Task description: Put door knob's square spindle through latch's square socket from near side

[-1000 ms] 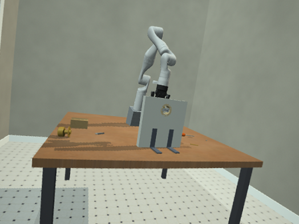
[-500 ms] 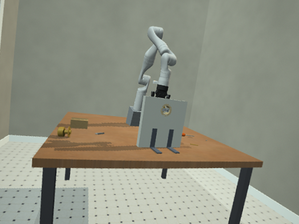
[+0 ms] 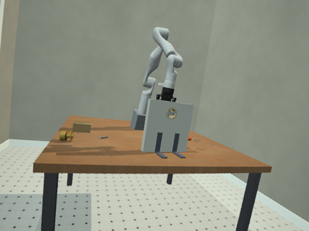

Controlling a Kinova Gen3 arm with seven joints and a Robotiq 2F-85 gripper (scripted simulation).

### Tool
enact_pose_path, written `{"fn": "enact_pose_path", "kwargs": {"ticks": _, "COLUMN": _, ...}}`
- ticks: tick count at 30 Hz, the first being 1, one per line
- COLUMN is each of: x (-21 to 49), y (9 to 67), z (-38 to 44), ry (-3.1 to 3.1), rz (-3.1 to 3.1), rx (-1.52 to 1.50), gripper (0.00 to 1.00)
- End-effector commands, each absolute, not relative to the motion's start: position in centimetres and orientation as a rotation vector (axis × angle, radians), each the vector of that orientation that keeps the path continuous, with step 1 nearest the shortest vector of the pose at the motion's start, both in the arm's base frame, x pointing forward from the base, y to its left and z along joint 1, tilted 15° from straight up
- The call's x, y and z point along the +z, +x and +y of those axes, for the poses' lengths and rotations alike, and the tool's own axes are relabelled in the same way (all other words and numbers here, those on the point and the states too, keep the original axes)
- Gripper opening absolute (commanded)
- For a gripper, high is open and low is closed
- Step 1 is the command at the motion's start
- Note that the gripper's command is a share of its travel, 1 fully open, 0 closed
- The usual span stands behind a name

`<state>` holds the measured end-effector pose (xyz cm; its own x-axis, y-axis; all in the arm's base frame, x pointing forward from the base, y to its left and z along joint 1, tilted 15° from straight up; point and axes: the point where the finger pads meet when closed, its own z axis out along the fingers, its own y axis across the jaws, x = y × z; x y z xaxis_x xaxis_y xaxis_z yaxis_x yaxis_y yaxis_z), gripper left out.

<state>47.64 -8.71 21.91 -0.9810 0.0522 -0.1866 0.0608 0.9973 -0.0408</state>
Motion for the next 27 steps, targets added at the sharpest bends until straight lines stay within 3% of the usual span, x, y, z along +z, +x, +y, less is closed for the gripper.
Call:
{"fn": "enact_pose_path", "kwargs": {"ticks": 1, "x": 22.01, "y": 47.86, "z": -8.71, "ry": 0.084, "rz": 2.951, "rx": -0.069, "gripper": 0.63}}
{"fn": "enact_pose_path", "kwargs": {"ticks": 27, "x": 22.13, "y": 48.31, "z": -8.73, "ry": 0.084, "rz": 2.951, "rx": -0.069, "gripper": 0.63}}
